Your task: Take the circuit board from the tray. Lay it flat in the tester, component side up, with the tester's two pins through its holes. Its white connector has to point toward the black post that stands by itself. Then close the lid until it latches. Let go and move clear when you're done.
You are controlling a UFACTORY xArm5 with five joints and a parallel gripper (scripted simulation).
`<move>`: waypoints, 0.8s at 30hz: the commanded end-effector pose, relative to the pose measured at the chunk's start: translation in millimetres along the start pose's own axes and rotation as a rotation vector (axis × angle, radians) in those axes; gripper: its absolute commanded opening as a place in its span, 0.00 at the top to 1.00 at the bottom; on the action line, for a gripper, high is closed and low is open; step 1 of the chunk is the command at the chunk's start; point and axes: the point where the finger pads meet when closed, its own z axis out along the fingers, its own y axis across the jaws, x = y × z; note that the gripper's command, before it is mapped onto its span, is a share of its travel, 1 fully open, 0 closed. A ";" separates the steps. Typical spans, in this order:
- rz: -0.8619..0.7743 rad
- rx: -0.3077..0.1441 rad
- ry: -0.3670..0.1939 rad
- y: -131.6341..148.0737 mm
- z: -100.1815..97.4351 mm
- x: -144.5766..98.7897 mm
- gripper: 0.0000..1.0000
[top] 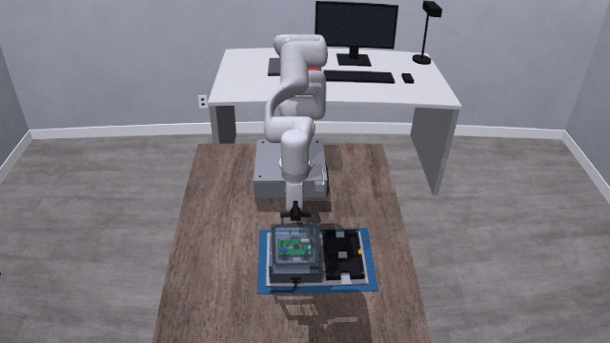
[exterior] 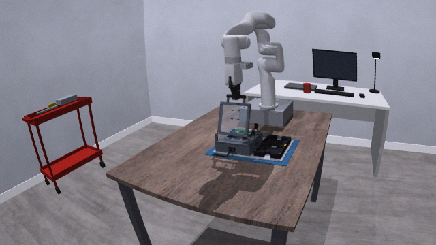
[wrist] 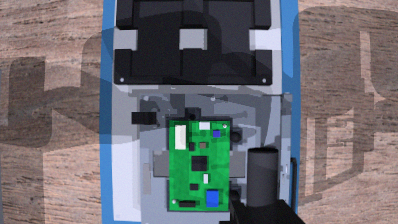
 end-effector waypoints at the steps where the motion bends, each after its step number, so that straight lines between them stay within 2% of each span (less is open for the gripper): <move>1: 0.000 -0.005 0.000 -7.9 1.8 0.0 1.00; 24: 0.000 -0.005 0.000 -45.4 24.5 -0.3 1.00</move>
